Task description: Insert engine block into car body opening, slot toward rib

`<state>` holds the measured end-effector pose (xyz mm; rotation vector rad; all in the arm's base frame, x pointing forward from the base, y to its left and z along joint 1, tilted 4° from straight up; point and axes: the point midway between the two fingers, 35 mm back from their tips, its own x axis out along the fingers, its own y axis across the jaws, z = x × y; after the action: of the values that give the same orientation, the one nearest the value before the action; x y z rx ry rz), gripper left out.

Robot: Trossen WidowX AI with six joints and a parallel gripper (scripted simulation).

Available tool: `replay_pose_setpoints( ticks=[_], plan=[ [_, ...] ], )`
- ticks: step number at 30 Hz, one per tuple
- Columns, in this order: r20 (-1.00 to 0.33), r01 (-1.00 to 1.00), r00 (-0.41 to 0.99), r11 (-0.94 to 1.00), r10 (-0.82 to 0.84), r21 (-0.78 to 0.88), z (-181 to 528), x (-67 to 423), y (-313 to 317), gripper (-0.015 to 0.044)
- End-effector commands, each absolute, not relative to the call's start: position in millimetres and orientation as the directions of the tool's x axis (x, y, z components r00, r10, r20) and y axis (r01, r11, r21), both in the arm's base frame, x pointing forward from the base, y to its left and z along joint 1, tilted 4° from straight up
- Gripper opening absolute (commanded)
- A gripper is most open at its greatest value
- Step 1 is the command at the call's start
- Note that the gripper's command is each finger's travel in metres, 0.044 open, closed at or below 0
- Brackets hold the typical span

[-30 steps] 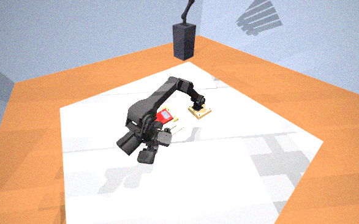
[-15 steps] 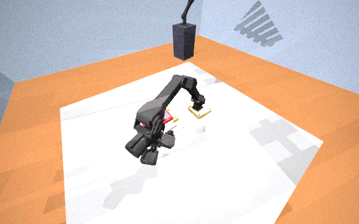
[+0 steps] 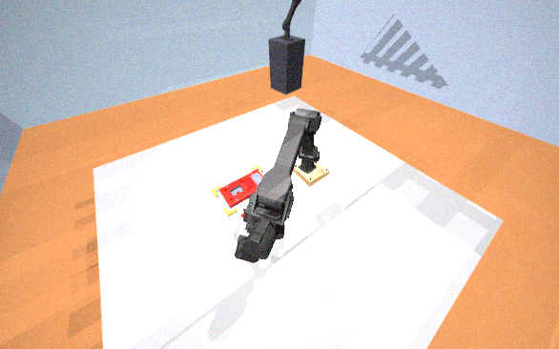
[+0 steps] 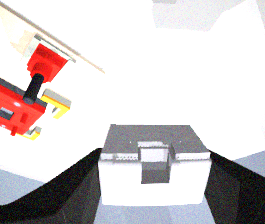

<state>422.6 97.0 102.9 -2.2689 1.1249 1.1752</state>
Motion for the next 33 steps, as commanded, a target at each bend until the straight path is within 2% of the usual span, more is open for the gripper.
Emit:
replay_pose_setpoints(
  ticks=[1, 10, 16, 33],
  plan=[
    [-0.735, -0.783, 0.401, -0.621, -0.547, 0.036, 105, 419, 99, 0.0],
    [-0.726, -0.783, 0.407, -0.621, -0.555, 0.036, 104, 419, 99, 0.0],
    [-0.639, -0.783, 0.46, -0.621, -0.616, 0.036, 91, 417, 102, 0.0],
    [-0.635, -0.783, 0.462, -0.621, -0.619, 0.036, 64, 416, 101, 0.0]
  ],
)
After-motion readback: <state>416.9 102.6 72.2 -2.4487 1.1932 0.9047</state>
